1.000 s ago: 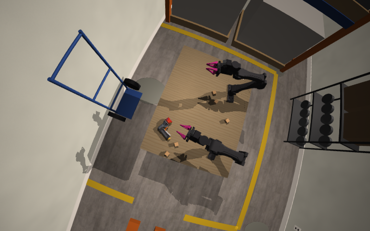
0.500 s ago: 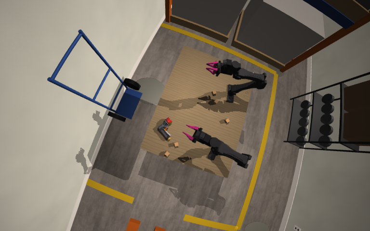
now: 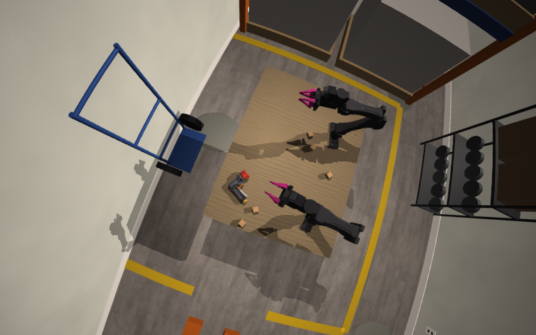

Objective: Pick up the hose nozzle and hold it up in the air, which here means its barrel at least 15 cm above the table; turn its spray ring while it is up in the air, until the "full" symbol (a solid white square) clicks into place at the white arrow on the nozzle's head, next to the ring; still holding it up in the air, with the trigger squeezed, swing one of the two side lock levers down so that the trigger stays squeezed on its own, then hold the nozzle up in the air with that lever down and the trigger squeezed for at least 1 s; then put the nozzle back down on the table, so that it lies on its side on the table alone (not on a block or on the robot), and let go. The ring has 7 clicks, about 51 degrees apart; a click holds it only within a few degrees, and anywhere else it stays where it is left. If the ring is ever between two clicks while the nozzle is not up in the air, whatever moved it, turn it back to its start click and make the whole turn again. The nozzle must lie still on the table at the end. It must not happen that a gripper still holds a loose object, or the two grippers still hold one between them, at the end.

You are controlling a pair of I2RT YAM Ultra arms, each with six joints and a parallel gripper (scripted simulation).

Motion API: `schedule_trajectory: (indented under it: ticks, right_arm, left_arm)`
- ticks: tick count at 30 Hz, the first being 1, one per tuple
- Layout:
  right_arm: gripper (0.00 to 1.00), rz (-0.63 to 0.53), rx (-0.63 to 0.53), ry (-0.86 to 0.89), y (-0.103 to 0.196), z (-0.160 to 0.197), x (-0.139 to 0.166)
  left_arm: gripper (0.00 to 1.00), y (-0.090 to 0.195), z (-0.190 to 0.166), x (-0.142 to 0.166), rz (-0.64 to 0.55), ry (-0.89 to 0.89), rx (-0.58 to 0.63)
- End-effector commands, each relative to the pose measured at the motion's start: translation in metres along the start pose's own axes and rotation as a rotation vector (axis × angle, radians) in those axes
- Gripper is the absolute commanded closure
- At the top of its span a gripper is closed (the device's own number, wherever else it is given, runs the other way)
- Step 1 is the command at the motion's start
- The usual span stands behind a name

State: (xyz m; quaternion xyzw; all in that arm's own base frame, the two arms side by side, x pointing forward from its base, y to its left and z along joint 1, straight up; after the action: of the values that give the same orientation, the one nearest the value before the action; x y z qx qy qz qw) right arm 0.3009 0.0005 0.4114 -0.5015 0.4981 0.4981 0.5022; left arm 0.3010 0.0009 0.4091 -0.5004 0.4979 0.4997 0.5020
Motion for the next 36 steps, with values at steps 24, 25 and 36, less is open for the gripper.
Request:
schedule_trajectory:
  ticks: [24, 25, 36]
  right_arm:
    - [0.63, -0.022, 0.007, 0.004, 0.0, -0.002, -0.003]
    - [0.63, -0.021, 0.007, 0.004, 0.0, -0.002, -0.003]
    - [0.63, -0.015, 0.008, 0.004, -0.002, -0.002, -0.001]
  left_arm:
    - [0.5, -0.002, 0.002, -0.005, -0.007, 0.009, -0.003]
    - [0.5, -0.002, 0.002, -0.006, -0.006, 0.009, -0.004]
    - [0.5, -0.002, 0.003, -0.01, -0.012, 0.009, -0.006]
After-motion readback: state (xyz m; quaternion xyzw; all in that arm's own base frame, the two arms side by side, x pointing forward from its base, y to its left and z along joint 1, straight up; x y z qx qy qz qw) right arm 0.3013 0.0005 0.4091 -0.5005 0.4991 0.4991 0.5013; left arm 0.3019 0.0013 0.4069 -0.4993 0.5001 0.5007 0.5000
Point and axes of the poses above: on each arm, the point where the finger pads meet when closed, its own y axis back along the fingers, its own z axis across the jaws, x = y × z, the point moved 8 cm from there along y, back along the fingers
